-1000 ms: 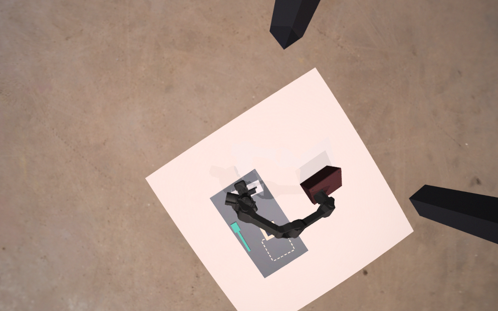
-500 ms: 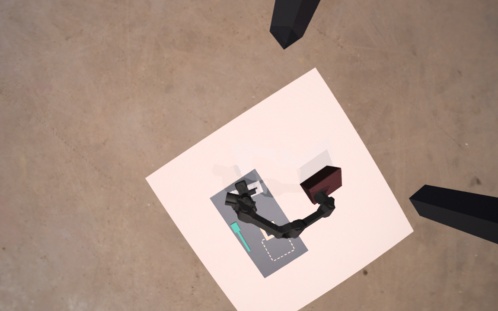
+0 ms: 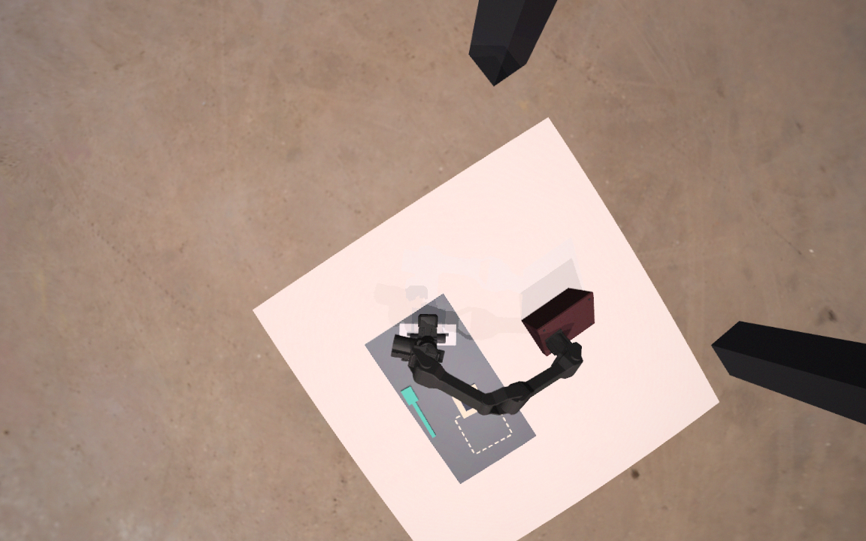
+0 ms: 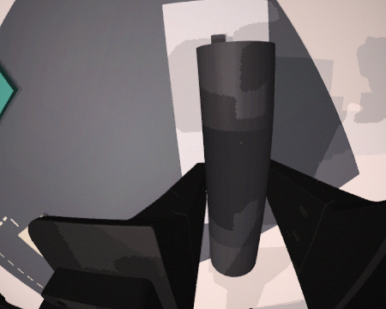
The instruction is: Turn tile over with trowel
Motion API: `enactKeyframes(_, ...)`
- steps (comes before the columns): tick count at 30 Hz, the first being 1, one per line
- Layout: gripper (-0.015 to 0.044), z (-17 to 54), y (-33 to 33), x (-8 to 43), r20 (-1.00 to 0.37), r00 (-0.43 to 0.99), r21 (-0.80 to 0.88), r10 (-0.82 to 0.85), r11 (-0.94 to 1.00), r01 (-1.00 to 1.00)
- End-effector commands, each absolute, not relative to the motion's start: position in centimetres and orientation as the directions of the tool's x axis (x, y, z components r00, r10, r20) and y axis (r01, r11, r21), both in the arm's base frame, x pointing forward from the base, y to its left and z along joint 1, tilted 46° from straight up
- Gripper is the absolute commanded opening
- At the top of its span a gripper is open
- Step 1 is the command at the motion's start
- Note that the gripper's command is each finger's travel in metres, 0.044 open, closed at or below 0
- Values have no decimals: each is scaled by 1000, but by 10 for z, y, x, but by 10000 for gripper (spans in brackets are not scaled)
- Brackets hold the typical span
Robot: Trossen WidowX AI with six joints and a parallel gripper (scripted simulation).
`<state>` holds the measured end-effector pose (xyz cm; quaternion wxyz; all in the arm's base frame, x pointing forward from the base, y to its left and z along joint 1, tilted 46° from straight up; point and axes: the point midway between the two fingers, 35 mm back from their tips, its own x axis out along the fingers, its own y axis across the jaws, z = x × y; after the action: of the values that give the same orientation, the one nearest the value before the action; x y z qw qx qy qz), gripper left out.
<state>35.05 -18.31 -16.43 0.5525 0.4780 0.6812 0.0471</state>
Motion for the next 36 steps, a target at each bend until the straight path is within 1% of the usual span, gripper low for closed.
enactKeyframes(1,130,-164,-183,350,-707,68,533,704,467,706)
enactKeyframes(11,130,-164,-183,350,-707,68,375,704,292,880)
enactKeyframes(21,130,-164,-183,350,-707,68,190,704,97,977)
enactKeyframes(30,130,-164,-183,350,-707,68,177,704,83,981)
enactKeyframes(35,261,-164,-183,350,-707,68,177,704,83,981)
enactKeyframes(36,270,-164,-183,350,-707,68,177,704,83,981)
